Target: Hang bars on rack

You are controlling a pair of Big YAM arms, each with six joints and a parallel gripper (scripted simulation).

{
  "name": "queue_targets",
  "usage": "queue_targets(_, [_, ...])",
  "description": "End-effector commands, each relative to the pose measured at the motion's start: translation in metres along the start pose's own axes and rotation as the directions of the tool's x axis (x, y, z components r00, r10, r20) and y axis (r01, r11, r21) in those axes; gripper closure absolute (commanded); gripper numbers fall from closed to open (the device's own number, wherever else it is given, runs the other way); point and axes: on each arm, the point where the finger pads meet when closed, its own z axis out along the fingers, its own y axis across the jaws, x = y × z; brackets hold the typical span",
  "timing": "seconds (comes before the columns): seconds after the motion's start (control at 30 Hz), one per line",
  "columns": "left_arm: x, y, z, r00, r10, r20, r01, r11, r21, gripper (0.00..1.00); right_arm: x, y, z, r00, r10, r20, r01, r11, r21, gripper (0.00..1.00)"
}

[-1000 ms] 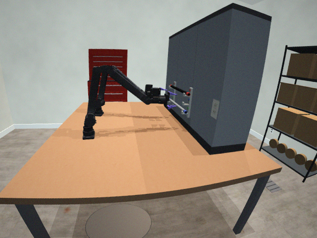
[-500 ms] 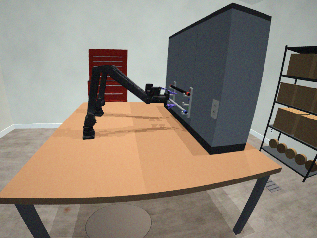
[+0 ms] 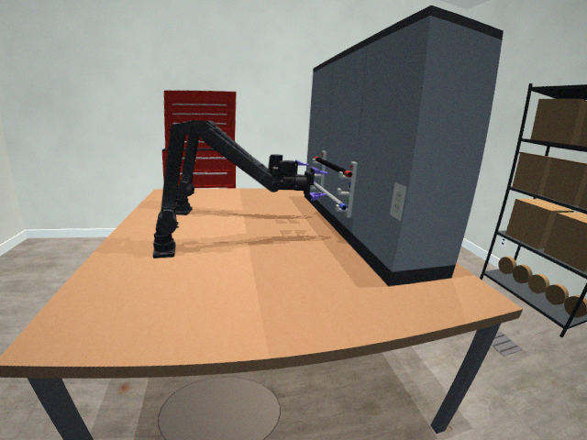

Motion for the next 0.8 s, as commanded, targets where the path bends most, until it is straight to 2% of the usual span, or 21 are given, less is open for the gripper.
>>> queue_targets(0.0, [0.007, 0.054, 0.011, 0.999, -0.032, -0.009, 0.032, 0.996, -0.082, 0.0, 0.007, -0.06, 0.014, 1.0, 0.029, -0.01, -0.028, 0.995, 0.091, 0.0])
queue_targets(0.77, [0.007, 0.068, 0.011, 0.999, -0.034, -0.009, 0.033, 0.996, -0.084, 0.0, 0.007, -0.061, 0.012, 1.0, 0.029, -0.01, -0.028, 0.996, 0.088, 0.0])
